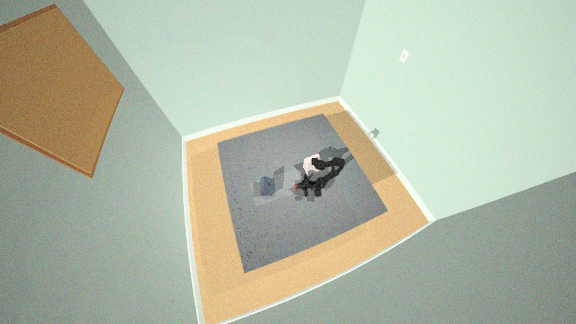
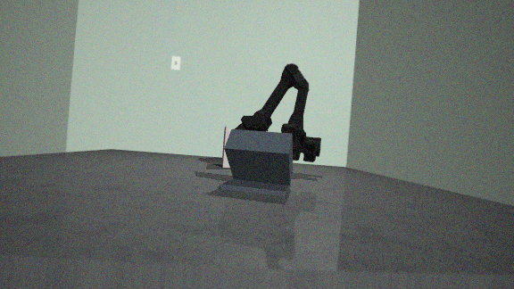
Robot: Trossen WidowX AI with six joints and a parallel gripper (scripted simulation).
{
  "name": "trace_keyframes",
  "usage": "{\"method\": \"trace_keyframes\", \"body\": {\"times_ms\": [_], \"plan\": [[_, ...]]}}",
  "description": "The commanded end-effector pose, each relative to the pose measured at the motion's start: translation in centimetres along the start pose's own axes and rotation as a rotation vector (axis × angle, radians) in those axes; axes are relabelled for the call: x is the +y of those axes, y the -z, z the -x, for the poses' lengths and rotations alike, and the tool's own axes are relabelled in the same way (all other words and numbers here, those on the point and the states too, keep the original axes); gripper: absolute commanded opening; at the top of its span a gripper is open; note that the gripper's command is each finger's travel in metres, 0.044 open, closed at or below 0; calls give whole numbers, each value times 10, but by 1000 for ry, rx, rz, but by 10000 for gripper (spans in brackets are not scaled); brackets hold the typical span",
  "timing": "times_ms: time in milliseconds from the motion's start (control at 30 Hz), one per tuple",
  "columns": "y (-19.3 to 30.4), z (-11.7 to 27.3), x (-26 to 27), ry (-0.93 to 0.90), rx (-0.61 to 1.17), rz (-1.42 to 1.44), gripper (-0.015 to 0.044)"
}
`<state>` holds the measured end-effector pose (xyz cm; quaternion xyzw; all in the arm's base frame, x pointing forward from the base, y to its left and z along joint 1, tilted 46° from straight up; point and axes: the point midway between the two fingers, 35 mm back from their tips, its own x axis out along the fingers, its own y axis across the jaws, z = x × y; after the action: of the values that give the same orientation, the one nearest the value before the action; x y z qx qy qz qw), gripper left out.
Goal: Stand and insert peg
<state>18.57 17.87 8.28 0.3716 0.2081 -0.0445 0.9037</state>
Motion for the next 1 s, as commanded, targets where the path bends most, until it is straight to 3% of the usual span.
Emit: {"method": "trace_keyframes", "body": {"times_ms": [0,967], "plan": [[1,1,0,0,0,0,50],[5,5,-1,3,-43,-13,50]]}}
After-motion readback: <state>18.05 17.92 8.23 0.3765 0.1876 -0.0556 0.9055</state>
